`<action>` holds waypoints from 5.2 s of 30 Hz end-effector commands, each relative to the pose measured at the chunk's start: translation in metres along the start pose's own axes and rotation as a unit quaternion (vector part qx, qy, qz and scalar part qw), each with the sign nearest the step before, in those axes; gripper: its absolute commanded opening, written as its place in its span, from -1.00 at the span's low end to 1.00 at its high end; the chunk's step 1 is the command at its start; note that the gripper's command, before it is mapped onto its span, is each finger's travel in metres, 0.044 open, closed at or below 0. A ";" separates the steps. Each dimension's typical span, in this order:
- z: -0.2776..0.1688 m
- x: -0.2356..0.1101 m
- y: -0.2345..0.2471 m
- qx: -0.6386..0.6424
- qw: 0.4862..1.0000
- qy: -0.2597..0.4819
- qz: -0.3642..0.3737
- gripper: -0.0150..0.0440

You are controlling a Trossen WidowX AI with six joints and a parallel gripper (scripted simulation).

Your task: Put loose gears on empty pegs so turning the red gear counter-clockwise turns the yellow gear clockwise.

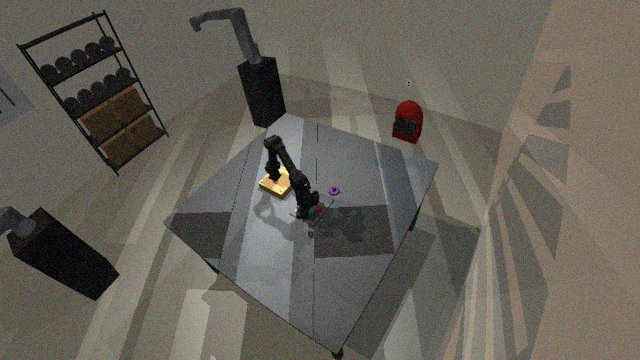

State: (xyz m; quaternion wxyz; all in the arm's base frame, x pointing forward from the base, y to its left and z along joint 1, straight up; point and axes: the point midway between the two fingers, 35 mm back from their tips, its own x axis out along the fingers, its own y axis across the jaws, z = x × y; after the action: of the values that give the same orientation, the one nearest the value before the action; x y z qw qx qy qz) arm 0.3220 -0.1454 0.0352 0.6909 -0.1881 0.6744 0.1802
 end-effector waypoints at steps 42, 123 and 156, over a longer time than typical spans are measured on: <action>-0.002 -0.089 0.003 -0.051 0.999 -0.001 -0.002 1.00; 0.097 -0.135 0.376 -0.051 0.999 -0.007 0.014 1.00; 0.097 -0.135 0.376 -0.051 0.999 -0.007 0.014 1.00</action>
State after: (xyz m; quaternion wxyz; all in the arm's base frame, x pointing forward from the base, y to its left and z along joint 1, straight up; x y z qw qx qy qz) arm 0.2129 0.2290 0.1659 0.6816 -0.2125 0.6619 0.2283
